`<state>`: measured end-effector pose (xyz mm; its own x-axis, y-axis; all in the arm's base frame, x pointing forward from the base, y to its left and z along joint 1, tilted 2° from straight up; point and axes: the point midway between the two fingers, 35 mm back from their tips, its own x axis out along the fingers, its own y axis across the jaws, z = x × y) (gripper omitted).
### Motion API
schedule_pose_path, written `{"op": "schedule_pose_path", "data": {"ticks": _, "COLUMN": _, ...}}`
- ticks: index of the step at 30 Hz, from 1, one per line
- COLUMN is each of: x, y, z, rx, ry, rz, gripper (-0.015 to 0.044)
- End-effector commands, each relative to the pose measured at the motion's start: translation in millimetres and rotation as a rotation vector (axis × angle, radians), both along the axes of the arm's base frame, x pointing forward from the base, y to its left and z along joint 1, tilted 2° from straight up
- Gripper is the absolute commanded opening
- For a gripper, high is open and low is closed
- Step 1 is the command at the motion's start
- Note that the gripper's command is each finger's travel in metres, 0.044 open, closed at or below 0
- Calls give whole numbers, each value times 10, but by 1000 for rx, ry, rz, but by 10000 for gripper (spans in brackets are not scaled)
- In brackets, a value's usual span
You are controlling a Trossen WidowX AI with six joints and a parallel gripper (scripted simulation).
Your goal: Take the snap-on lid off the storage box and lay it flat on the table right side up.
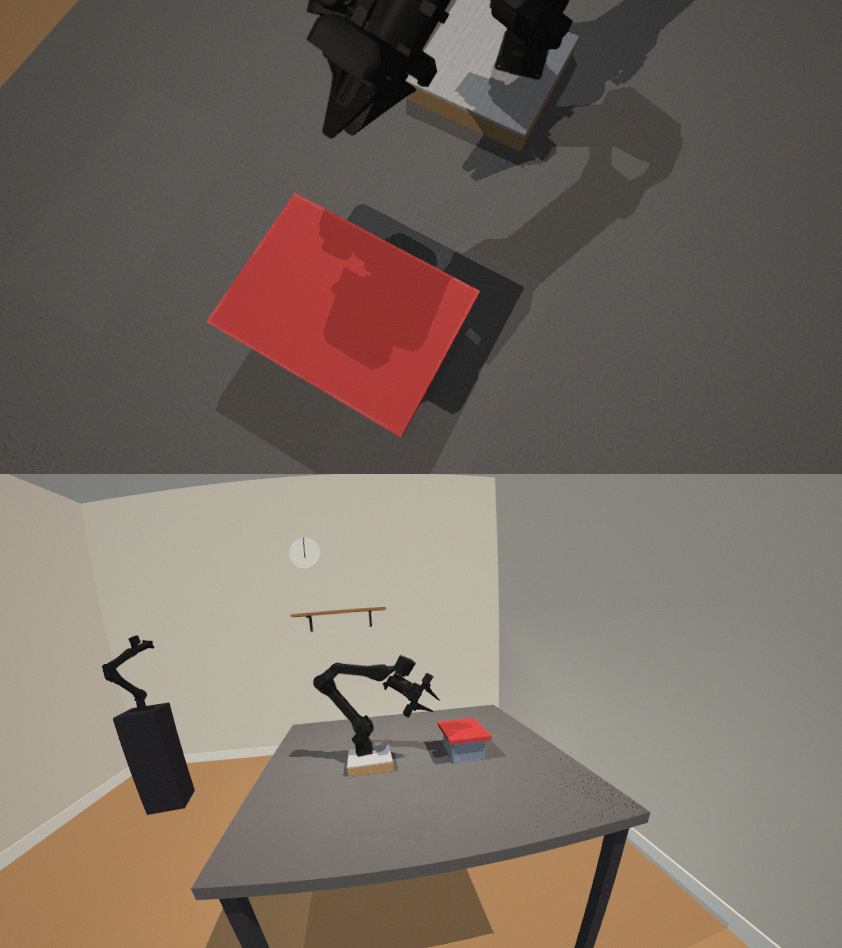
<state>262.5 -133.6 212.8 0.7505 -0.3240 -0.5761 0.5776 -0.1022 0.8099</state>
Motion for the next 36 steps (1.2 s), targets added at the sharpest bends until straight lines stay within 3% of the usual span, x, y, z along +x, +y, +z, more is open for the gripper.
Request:
{"op": "schedule_pose_path", "data": {"ticks": 1, "x": 75, "y": 426, "z": -331, "rx": 109, "ry": 46, "rz": 75, "gripper": 235}}
{"op": "schedule_pose_path", "data": {"ticks": 17, "x": 96, "y": 541, "z": -376, "rx": 131, "ry": 51, "rz": 100, "gripper": 235}}
{"op": "schedule_pose_path", "data": {"ticks": 21, "x": 92, "y": 564, "z": -503, "rx": 140, "ry": 61, "rz": 101, "gripper": 235}}
{"op": "schedule_pose_path", "data": {"ticks": 25, "x": 81, "y": 570, "z": -892, "rx": 140, "ry": 61, "rz": 101, "gripper": 235}}
{"op": "schedule_pose_path", "data": {"ticks": 36, "x": 112, "y": 562, "z": -933, "rx": 140, "ry": 61, "rz": 101, "gripper": 235}}
